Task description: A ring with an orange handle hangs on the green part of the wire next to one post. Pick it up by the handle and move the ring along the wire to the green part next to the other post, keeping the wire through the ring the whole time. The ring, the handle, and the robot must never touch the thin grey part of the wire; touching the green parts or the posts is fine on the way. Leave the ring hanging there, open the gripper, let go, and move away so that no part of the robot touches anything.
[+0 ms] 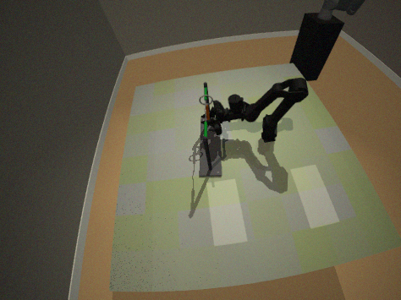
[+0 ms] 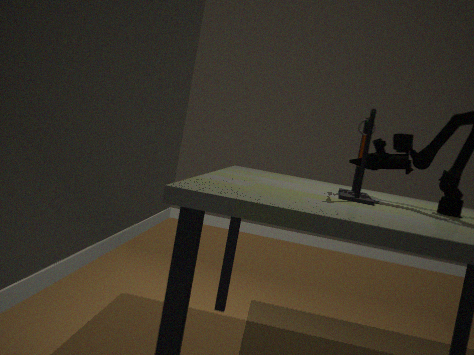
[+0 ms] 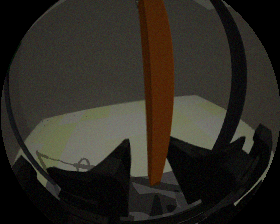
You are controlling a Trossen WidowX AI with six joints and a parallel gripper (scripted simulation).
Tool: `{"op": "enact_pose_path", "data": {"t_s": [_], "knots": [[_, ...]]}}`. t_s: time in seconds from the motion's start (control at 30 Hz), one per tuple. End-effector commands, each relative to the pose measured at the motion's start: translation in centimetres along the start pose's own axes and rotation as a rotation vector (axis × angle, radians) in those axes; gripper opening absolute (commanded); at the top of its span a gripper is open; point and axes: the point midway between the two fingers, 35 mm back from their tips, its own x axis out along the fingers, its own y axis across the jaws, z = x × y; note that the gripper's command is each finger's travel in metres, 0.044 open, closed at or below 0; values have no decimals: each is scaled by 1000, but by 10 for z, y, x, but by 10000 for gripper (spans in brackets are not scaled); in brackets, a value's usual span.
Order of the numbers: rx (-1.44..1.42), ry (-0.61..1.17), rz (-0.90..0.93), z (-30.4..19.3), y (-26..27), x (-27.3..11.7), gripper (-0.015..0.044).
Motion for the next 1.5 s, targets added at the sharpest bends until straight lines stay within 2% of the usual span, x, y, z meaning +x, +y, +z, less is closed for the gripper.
{"op": "enact_pose_path", "data": {"t_s": [0.0,0.4,0.8,1.47], "knots": [[6,0,-4,0,-1,1,160],[6,0,-4,0,-1,1,160],[0,1,0,0,0,1,-150],[1,1,-4,18,0,-2,-150]]}}
